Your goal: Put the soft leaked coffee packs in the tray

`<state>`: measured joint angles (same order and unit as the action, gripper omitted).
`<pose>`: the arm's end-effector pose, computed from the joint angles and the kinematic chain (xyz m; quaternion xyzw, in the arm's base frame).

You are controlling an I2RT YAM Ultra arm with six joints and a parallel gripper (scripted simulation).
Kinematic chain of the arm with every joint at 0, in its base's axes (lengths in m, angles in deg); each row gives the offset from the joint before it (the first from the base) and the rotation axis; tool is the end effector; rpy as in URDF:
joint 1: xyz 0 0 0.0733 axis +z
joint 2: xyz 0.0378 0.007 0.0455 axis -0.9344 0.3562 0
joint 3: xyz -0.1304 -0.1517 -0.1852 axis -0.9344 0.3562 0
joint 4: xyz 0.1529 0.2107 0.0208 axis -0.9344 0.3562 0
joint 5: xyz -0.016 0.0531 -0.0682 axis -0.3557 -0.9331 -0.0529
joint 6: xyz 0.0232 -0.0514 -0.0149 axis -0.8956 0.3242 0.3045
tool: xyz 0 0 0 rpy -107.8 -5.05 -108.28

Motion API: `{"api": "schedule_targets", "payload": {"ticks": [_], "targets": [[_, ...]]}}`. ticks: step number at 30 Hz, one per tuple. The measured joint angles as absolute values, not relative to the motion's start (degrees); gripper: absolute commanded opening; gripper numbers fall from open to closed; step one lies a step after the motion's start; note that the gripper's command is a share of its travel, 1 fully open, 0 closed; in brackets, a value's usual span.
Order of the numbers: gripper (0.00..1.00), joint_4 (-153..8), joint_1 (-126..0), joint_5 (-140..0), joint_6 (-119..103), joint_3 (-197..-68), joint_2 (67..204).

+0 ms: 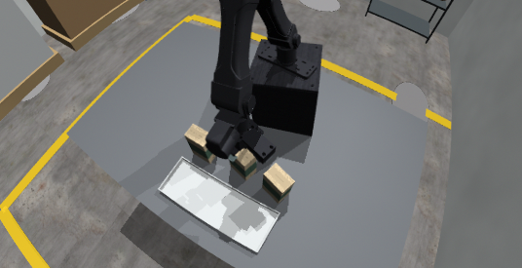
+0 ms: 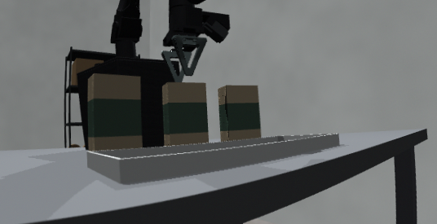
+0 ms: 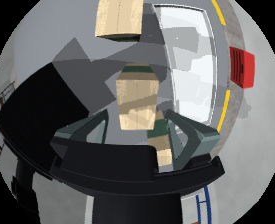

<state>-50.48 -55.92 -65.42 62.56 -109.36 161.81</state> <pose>0.3051 0.0675 0.0548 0.6692 -0.7407 0.0566 0.0207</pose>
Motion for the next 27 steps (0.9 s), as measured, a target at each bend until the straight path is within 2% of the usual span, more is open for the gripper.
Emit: {"api": "schedule_targets", "payload": {"ticks": [27], "targets": [[0.79, -56.77, -56.81, -65.42, 63.37, -108.64, 168.31]]}}
